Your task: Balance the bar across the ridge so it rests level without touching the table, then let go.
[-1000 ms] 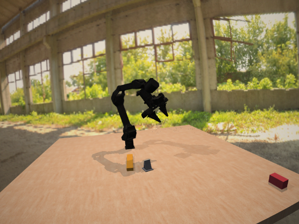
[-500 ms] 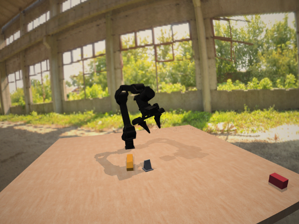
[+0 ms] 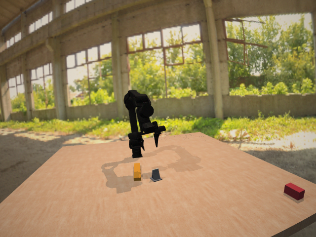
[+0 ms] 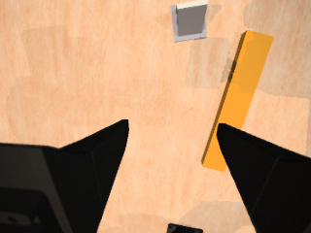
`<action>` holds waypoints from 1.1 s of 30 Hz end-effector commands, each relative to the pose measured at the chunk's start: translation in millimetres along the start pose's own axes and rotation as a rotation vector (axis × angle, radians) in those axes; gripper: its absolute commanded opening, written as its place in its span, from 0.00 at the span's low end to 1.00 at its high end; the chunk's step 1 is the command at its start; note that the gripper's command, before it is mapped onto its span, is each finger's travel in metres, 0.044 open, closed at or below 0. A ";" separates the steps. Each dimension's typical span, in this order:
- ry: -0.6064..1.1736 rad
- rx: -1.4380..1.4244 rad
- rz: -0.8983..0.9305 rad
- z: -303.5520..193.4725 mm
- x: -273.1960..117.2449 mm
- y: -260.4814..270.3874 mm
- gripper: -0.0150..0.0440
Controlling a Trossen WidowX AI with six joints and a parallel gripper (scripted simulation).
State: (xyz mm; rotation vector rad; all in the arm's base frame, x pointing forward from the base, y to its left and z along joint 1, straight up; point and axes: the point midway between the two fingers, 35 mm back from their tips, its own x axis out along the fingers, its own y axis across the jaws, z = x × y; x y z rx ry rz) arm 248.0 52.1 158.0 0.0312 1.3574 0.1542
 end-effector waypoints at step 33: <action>0.178 0.173 -0.134 -35.6 72.1 -81.3 0.79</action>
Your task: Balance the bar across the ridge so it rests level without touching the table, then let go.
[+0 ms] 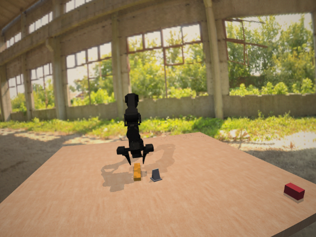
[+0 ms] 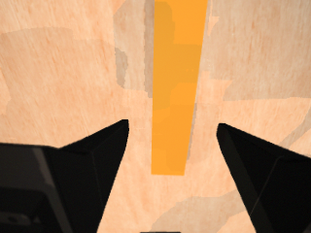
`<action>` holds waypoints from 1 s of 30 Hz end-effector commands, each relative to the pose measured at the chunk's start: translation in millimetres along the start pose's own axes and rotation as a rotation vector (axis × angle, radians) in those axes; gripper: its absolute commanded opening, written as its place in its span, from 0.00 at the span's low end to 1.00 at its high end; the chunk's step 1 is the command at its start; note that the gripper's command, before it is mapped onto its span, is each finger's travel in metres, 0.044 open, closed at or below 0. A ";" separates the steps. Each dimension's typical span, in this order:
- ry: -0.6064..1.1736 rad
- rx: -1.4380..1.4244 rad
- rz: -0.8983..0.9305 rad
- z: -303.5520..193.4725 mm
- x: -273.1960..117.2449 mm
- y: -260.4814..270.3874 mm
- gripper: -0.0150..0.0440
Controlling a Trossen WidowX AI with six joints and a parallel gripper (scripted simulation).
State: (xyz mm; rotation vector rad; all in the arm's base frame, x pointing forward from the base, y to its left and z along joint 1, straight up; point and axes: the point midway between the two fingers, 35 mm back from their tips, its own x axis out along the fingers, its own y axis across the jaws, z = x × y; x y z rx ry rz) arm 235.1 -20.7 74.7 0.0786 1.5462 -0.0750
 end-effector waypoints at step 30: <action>-0.003 -0.003 -0.003 0.4 28.4 -0.7 0.79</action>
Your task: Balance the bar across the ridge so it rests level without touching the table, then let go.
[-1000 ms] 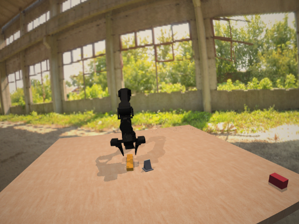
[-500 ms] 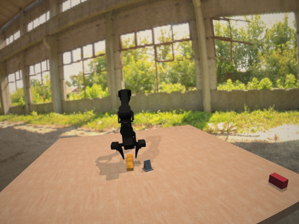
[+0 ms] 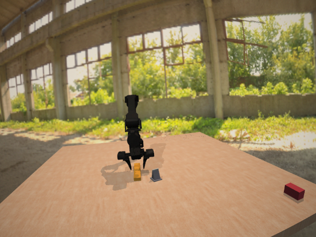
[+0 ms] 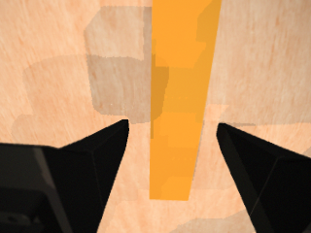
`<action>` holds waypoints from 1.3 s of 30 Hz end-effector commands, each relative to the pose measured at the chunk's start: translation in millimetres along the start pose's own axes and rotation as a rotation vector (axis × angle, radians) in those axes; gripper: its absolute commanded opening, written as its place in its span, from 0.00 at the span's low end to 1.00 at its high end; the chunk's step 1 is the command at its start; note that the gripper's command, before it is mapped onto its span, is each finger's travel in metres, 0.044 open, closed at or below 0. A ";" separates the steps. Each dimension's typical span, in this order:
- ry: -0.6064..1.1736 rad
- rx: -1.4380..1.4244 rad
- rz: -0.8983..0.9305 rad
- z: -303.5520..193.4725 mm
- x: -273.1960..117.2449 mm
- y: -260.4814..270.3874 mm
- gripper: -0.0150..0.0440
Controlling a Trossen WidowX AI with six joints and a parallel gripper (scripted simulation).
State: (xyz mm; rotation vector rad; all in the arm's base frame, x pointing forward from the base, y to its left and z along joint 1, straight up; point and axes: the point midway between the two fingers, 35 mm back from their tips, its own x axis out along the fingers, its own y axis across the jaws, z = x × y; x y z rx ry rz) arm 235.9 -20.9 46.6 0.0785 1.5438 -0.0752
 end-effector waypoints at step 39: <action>-0.001 -0.002 -0.002 5.7 -56.5 -0.1 0.25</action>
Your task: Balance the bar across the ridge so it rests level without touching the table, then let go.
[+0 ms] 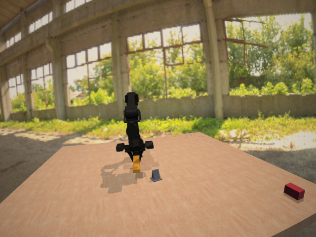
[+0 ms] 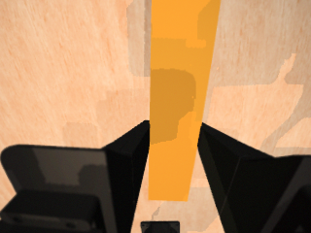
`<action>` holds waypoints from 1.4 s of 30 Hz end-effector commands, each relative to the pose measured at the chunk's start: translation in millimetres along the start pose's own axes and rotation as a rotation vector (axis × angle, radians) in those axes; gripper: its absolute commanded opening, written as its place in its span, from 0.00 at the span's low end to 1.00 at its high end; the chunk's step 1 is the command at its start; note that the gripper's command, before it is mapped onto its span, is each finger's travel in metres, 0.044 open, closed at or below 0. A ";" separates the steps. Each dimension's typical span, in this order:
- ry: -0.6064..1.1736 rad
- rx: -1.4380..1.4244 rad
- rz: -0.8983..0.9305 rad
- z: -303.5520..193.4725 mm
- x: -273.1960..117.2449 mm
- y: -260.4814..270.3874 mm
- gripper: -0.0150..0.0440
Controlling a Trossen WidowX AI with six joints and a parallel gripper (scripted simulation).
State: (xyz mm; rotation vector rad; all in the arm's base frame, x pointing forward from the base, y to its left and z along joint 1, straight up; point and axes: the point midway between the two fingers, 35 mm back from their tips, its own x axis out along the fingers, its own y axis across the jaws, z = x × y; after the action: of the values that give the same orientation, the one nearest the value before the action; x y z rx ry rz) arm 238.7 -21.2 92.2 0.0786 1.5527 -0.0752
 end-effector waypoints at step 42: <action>-0.016 -0.221 0.001 57.7 -63.5 47.8 0.25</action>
State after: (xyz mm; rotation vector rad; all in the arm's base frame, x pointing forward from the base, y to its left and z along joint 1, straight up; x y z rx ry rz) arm 289.0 13.2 154.5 -0.0641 1.5443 0.0686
